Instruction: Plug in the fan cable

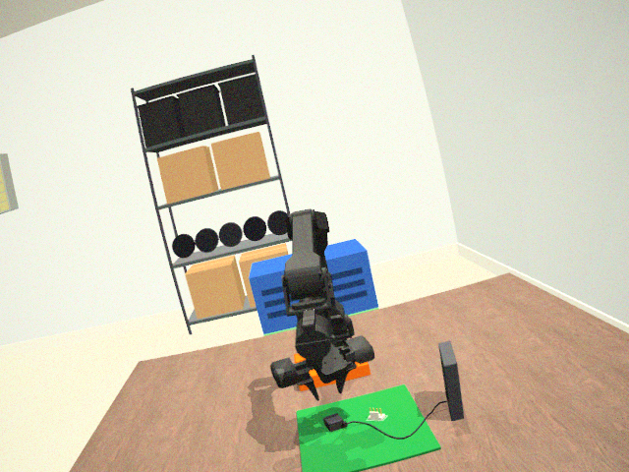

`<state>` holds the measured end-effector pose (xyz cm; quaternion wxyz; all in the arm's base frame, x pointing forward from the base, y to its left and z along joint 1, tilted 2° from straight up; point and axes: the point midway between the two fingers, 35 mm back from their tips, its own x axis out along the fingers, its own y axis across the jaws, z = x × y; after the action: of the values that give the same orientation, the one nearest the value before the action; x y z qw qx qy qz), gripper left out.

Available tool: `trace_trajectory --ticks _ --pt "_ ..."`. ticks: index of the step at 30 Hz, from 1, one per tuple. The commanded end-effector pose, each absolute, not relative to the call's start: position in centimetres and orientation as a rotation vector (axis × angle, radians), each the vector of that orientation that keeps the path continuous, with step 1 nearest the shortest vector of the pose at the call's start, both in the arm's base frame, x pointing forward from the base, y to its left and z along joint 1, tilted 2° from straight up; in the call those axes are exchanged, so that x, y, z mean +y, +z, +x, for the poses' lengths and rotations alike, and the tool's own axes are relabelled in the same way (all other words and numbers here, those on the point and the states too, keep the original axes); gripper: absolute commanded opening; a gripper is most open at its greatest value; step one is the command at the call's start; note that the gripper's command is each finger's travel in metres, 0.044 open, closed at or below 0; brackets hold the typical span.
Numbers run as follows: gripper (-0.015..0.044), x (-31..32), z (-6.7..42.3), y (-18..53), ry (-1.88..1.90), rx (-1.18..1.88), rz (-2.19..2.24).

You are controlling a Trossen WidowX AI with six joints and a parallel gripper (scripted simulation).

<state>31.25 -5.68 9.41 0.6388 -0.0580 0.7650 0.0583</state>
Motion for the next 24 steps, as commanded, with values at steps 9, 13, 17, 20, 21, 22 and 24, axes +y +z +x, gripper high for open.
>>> trace_trajectory --ticks 9,13,17,20,21,22,24 --pt "0.0210 -5.7 31.5 6.4 0.151 1.755 -0.156" --pt "0.0210 -5.7 31.5 6.1 0.151 1.755 -0.156" --pt "0.0210 -5.7 31.6 5.5 0.151 1.755 -0.156" --pt "0.0210 -5.7 31.6 5.0 0.151 1.755 -0.156" --pt "0.0210 -5.7 31.6 4.9 0.151 1.755 -0.156" --pt "0.0210 -5.7 31.6 4.7 0.151 1.755 -0.156" --pt "0.0210 -5.6 31.7 4.4 0.151 1.755 -0.156"
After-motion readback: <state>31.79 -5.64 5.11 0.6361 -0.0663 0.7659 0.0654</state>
